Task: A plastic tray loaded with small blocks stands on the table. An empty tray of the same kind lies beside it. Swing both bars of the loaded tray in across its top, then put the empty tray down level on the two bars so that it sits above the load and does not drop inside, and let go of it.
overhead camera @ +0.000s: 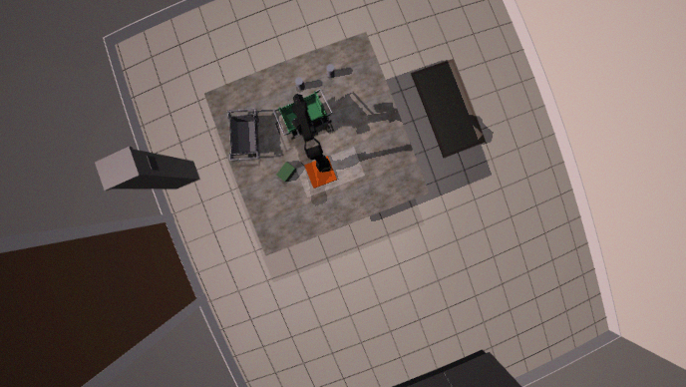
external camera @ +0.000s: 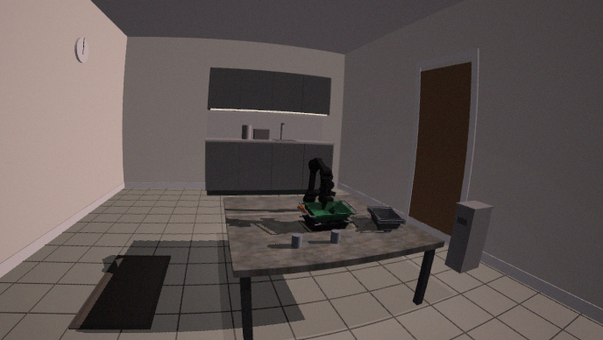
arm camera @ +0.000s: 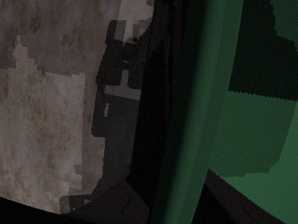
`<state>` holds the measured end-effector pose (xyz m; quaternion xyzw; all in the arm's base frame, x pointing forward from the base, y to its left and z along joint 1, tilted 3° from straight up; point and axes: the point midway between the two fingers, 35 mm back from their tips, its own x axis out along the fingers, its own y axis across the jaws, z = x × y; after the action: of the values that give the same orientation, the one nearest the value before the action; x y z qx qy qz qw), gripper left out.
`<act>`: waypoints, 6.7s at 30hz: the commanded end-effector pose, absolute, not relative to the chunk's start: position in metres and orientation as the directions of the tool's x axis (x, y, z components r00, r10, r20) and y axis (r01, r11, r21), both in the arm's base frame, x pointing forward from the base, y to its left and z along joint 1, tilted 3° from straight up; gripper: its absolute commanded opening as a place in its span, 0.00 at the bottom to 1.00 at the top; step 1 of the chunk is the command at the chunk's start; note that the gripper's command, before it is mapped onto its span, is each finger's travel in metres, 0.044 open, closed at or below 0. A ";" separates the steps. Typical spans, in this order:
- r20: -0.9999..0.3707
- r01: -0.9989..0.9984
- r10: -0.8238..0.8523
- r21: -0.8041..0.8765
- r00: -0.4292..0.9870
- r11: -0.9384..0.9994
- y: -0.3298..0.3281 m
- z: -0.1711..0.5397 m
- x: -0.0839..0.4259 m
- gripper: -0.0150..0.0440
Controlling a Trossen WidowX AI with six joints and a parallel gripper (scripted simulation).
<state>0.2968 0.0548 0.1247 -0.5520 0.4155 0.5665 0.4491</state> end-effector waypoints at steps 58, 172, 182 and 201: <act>-0.999 -0.969 0.040 0.002 -0.012 -0.248 0.050 0.110 0.291 0.25; -0.999 -0.969 0.040 0.002 -0.012 -0.248 0.049 0.101 0.290 0.38; -0.999 -0.969 0.040 0.002 -0.012 -0.248 0.049 0.101 0.290 0.63; -0.999 -0.969 0.045 -0.003 -0.009 -0.247 0.050 0.101 0.291 1.00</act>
<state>0.2908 0.0499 0.1010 -0.5461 0.4230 0.5704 0.4443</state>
